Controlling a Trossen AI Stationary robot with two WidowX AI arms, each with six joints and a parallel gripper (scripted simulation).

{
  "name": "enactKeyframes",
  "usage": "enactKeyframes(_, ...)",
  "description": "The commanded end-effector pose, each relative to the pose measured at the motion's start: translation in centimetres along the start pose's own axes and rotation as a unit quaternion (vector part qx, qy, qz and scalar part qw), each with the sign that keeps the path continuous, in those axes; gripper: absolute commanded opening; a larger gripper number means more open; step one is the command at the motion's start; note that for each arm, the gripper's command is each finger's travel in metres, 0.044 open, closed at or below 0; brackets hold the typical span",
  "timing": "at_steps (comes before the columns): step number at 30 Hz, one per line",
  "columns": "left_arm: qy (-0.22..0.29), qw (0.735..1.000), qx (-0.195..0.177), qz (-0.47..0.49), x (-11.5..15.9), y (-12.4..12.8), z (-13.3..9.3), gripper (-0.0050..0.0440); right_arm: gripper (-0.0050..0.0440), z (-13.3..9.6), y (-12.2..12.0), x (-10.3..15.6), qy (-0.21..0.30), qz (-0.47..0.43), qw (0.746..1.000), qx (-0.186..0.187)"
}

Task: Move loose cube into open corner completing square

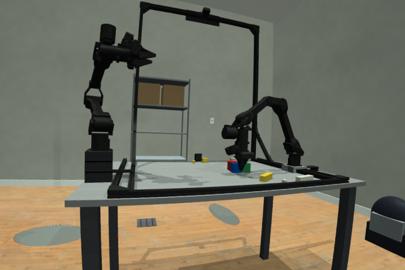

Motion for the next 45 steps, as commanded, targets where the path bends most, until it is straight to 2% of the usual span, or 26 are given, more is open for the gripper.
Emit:
enactKeyframes(1, -0.001, 1.0, 0.0, -0.002, 0.1, -0.2, 0.0, 0.0, 0.04, 0.0, 0.0, 0.0, 0.0, 0.002, 1.0, -0.002)
enactKeyframes(45, -0.001, 1.0, 0.0, -0.002, 0.2, -1.6, 0.0, 0.0, 0.04, 0.0, 0.0, 0.0, 0.0, 0.002, 1.0, -0.002)
Point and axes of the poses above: on each arm, the point midway between the two fingers, 35 mm back from their tips, its own z axis out along the fingers, its own y axis across the jaws, x = y × z, the point moved 9 cm from there along -z, back along the fingers, and after that the axes turned 7 degrees about -z, right-handed, at the moved point
